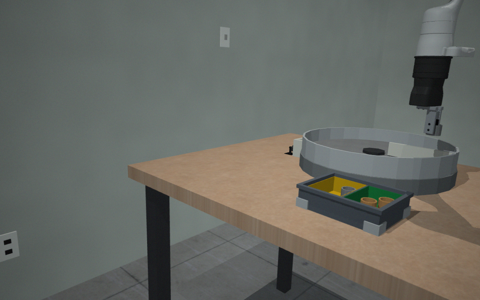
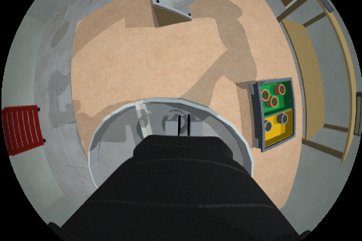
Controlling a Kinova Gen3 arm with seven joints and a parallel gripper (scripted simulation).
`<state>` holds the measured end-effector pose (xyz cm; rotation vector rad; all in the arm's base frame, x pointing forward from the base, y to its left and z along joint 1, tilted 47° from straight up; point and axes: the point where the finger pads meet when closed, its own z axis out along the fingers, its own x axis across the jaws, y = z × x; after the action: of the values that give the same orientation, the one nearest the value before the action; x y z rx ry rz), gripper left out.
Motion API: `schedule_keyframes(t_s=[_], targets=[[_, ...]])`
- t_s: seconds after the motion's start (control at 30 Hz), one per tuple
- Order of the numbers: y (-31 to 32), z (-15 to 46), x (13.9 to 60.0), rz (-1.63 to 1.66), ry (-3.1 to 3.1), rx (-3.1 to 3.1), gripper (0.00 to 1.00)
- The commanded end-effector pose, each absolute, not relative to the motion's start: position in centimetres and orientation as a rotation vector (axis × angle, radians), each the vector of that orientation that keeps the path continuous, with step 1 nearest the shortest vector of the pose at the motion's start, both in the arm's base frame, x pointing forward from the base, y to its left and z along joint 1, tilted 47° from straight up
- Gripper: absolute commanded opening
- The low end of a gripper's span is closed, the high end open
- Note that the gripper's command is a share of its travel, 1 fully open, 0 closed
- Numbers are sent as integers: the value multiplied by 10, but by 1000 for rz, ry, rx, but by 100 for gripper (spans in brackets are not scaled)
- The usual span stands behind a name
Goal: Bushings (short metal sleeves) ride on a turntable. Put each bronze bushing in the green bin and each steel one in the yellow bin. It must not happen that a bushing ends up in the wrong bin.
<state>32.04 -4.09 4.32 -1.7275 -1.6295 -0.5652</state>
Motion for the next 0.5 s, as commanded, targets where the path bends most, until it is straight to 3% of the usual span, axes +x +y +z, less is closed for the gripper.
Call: schedule_keyframes(t_s=[0.0,0.47], targets=[[-34,55,326,-568,-1653,-1724,0],[35,122,355,-593,-1702,-1685,0]])
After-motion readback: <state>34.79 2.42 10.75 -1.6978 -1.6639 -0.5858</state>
